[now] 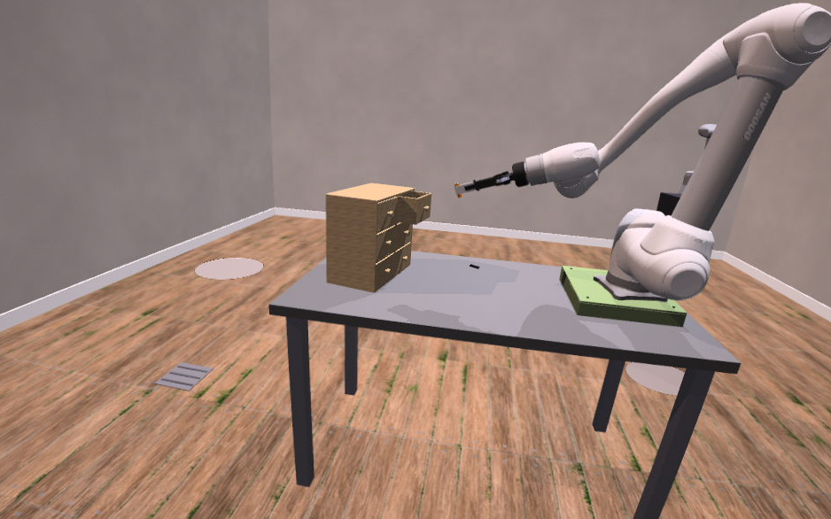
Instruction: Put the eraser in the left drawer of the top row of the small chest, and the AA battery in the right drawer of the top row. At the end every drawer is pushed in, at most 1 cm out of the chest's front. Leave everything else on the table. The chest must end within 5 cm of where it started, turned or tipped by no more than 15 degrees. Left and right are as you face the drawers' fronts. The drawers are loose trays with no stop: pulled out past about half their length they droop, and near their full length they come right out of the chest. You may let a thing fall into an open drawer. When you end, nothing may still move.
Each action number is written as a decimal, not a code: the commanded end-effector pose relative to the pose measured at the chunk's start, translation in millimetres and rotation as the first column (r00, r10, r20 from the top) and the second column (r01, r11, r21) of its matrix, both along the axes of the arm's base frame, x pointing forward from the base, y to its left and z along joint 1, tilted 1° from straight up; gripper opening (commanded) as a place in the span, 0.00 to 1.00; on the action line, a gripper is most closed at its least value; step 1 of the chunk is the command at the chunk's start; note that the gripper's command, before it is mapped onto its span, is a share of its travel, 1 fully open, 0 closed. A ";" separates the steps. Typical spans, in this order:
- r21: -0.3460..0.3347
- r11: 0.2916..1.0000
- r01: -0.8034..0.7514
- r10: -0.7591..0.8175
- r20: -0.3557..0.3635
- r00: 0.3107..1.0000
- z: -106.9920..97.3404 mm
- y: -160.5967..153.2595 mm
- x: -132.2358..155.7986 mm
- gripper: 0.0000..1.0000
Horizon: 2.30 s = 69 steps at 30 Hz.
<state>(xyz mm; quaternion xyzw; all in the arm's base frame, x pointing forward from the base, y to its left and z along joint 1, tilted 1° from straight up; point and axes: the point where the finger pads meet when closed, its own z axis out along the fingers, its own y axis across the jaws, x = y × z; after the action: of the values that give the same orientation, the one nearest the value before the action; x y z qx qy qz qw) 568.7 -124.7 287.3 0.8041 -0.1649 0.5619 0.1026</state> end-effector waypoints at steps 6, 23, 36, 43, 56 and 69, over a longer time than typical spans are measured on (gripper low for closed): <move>0.000 1.000 0.000 0.000 0.000 1.000 -0.1 -7.2 17.2 0.06; 0.000 1.000 0.000 0.000 0.000 1.000 -0.4 -28.4 68.9 0.06; 0.000 1.000 0.000 0.000 0.000 1.000 -0.7 -45.2 109.8 0.06; 0.000 1.000 0.000 0.000 0.000 1.000 -0.8 -51.5 125.1 0.06; 0.000 1.000 0.000 0.000 0.000 1.000 -0.9 -60.7 147.4 0.06; 0.000 1.000 0.000 0.000 0.000 1.000 -0.9 -61.6 149.7 0.06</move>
<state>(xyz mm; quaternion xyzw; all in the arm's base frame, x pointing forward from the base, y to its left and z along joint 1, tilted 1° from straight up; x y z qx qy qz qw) 718.5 -186.3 286.3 0.8040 -0.1648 0.5620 0.1024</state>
